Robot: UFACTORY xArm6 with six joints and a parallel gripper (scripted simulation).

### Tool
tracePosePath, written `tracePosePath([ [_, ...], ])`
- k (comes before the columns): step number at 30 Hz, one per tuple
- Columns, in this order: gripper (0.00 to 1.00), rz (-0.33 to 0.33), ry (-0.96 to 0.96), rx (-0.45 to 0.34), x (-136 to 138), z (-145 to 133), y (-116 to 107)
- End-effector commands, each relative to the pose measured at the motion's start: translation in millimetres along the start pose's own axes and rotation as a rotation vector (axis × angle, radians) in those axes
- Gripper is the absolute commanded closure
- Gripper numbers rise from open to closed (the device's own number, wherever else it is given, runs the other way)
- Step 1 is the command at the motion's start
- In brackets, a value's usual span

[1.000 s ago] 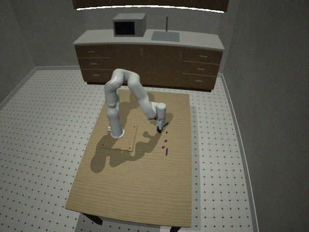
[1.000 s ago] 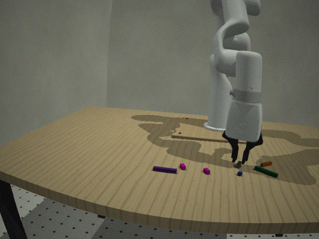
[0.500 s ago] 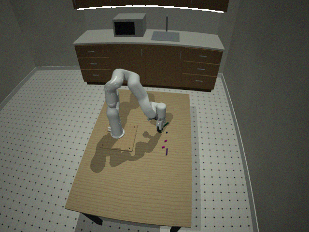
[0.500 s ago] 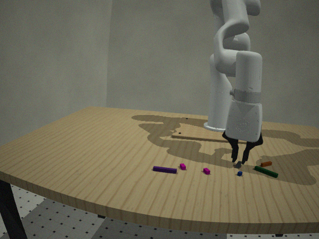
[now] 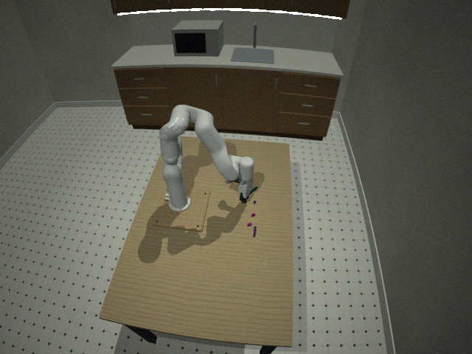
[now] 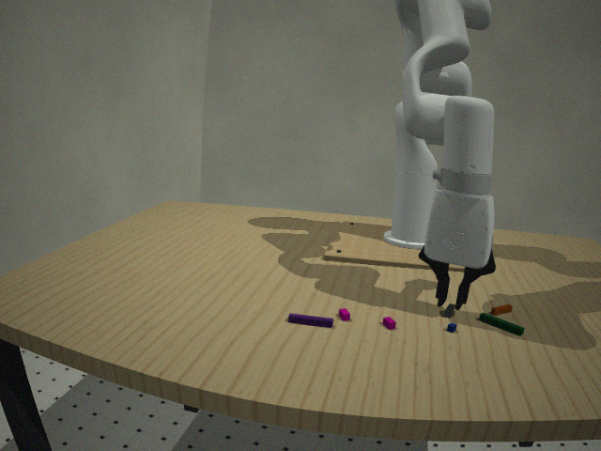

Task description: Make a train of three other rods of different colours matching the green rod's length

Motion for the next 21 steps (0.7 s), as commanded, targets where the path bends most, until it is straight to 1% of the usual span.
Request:
tracePosePath([
  [1,0.76,-0.002,0.000,-0.003,0.7,-1.0,-1.1],
  [12,0.76,-0.002,0.000,-0.003,0.7,-1.0,1.8],
  [21,0.76,-0.002,0.000,-0.003,0.7,-1.0,9.3],
])
Point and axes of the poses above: the point where the finger pads meet when closed, its own y axis out along the fingers, its own x axis across the jaws, z = x × y, the point moved 6 cm from there along -y, back along the fingers, and after that the axes turned 4 degrees about y, right-handed, at the moved point
